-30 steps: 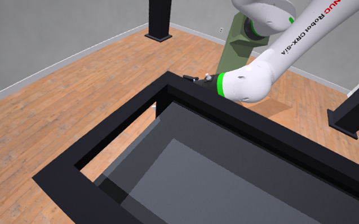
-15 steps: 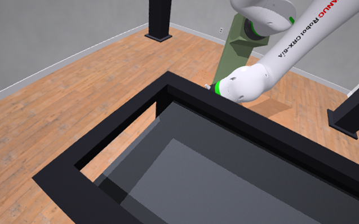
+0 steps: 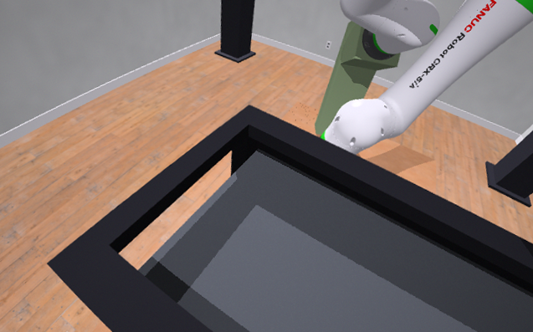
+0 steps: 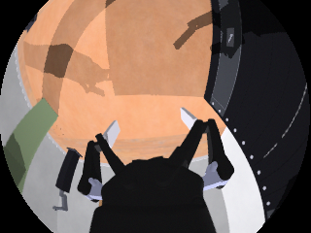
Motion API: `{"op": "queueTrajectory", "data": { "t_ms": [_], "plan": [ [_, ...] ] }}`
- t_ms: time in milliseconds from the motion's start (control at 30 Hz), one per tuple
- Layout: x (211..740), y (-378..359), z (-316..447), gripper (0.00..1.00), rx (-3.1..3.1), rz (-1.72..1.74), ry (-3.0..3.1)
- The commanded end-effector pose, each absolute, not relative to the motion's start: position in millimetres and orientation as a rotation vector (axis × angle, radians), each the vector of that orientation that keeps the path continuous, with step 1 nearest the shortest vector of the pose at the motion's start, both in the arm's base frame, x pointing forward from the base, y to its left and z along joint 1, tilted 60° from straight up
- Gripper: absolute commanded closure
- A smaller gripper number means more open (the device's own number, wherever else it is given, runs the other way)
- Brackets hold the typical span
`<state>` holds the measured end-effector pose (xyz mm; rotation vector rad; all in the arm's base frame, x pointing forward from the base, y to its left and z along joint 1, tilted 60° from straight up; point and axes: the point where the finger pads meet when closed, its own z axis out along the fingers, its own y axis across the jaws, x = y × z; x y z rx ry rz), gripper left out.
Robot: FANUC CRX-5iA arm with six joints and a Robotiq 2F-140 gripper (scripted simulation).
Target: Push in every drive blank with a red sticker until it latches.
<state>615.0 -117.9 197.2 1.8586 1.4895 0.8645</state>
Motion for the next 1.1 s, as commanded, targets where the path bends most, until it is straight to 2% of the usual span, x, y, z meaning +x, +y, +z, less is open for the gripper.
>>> {"op": "queueTrajectory", "data": {
  "t_ms": [0, 500, 1067],
  "plan": [
    [634, -77, 202, 0.0, 1.824, 1.047, 1.5],
    [662, 6, 255, 0.0, 1.669, 1.521, 1.371],
    [656, 34, 308, 0.0, 1.49, 1.866, 1.078]
  ]
}}
